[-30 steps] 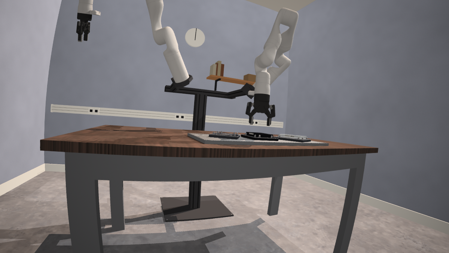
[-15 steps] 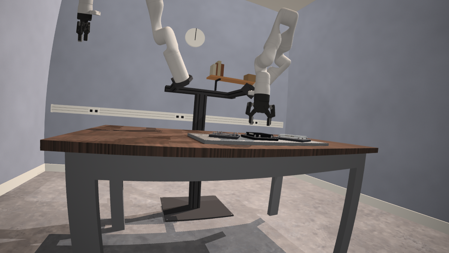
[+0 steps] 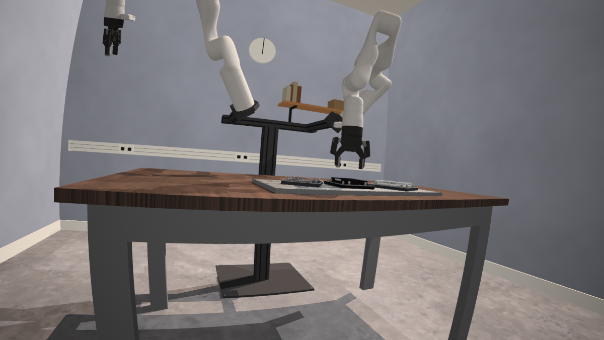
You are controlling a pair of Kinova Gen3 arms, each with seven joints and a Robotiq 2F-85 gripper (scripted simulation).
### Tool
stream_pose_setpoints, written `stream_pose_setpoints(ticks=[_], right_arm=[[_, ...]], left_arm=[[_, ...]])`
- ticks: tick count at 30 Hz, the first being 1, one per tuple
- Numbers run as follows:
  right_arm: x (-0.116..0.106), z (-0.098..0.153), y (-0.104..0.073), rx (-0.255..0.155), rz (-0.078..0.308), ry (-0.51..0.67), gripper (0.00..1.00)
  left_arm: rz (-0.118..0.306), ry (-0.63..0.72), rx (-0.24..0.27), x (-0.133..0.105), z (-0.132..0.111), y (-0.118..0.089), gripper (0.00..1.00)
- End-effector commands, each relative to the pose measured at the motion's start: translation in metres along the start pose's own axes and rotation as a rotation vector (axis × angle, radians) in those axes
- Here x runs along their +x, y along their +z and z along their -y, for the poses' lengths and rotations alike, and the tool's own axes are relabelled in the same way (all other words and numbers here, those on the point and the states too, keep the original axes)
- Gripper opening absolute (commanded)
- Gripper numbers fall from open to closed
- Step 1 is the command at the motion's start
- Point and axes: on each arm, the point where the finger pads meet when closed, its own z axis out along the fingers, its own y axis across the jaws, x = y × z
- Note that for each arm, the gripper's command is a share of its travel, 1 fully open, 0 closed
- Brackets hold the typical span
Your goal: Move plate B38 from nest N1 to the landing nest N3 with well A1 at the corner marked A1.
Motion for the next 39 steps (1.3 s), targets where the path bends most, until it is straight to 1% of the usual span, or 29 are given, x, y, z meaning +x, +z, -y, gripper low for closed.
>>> stream_pose_setpoints(ticks=[1, 37, 39], right_arm=[[0.0004, 0.0021, -0.0016, 0.003, 0.002, 0.001, 1.000], [0.0004, 0.0021, -0.0016, 0.003, 0.002, 0.001, 1.000], [0.0004, 0.0021, -0.0016, 0.003, 0.002, 0.001, 1.000]], left_arm=[[0.002, -0.003, 0.002, 0.0002, 0.0012, -0.0019, 1.000], [0.002, -0.003, 0.002, 0.0002, 0.0011, -0.0019, 1.000], [-0.002, -0.002, -0.001, 0.0019, 0.0004, -0.0115, 1.000]])
